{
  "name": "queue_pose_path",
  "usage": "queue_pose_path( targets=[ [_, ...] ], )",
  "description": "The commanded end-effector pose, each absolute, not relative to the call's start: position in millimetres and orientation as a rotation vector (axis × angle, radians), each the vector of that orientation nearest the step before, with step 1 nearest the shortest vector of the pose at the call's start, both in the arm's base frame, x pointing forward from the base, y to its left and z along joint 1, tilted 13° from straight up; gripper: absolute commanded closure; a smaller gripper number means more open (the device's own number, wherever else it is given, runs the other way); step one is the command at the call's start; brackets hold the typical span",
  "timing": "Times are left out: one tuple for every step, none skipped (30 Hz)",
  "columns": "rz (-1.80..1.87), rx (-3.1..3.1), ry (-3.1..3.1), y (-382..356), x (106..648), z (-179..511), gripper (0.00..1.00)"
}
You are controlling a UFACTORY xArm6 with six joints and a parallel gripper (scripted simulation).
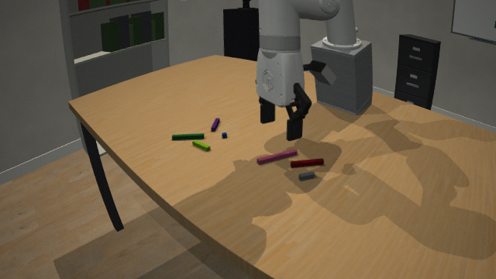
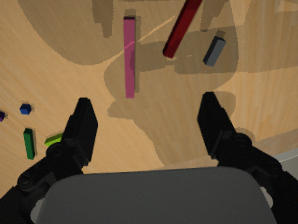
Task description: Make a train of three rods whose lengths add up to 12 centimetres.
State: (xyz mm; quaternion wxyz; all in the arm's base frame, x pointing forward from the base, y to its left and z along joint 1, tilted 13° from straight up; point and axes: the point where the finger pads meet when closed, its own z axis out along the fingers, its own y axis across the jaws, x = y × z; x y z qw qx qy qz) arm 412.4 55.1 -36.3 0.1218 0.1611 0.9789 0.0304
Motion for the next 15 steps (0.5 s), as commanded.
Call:
queue_pose_path(
  targets=[
    [0.004, 0.297, 2.909, 41, 421, -33, 0.00],
    [-0.002, 0.246, 2.914, 37, 423, -32, 0.00],
    [-0.007, 0.195, 2.918, 32, 425, -32, 0.00],
    [-0.013, 0.142, 2.922, 28, 426, -31, 0.00],
    [-0.019, 0.089, 2.925, 23, 428, -31, 0.00],
    [-0.025, 0.036, 2.927, 19, 429, -30, 0.00],
    [-0.031, -0.018, 2.928, 14, 430, -30, 0.00],
    [-0.036, -0.072, 2.928, 9, 431, -29, 0.00],
    [-0.041, -0.124, 2.927, 4, 432, -29, 0.00],
    [-0.047, -0.177, 2.925, 0, 433, -29, 0.00],
    [-0.052, -0.231, 2.922, -5, 434, -28, 0.00],
    [-0.052, -0.231, 2.922, -5, 434, -28, 0.00],
    [-0.052, -0.231, 2.922, -5, 434, -28, 0.00],
    [-0.057, -0.285, 2.918, -10, 434, -28, 0.00],
    [-0.062, -0.339, 2.913, -15, 434, -28, 0.00]
  ],
)
